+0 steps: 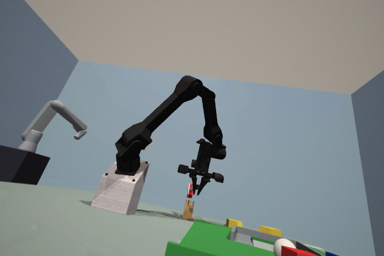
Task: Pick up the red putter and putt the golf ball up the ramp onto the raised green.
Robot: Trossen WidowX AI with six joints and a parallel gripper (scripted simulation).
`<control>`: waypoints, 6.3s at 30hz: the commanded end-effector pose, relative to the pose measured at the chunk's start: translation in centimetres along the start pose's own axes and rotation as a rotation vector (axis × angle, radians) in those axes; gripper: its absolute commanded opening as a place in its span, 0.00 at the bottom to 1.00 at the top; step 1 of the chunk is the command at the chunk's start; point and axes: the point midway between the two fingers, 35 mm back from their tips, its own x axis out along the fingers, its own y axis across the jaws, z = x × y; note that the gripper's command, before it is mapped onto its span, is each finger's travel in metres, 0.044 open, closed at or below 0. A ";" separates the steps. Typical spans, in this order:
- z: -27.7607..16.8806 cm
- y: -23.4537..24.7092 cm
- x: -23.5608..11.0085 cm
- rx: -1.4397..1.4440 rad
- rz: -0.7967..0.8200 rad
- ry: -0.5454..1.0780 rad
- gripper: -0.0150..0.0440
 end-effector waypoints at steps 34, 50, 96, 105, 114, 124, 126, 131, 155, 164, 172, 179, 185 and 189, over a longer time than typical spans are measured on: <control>-18.2 -2.2 -9.9 0.955 -0.120 0.033 0.25; -28.5 2.0 -12.6 1.466 -0.185 0.093 0.25; -37.6 8.7 -8.8 1.924 -0.270 0.176 0.25; -37.9 8.9 -8.1 1.929 -0.272 0.185 0.25; -38.0 8.9 -8.1 1.929 -0.272 0.185 0.25; -39.5 9.4 -8.3 1.924 -0.273 0.177 0.25; -39.2 9.4 -8.1 1.919 -0.264 0.182 0.25; -37.4 8.2 -7.5 1.921 -0.257 0.172 0.25; -26.4 4.9 -10.7 1.924 -0.264 0.171 0.25; -26.6 5.0 -9.8 1.917 -0.263 0.178 0.25; -26.6 5.0 -9.8 1.917 -0.263 0.178 0.25; -26.6 5.0 -9.8 1.917 -0.263 0.178 0.25; -26.6 5.0 -9.8 1.917 -0.263 0.178 0.25; -26.6 5.0 -9.8 1.917 -0.263 0.178 0.25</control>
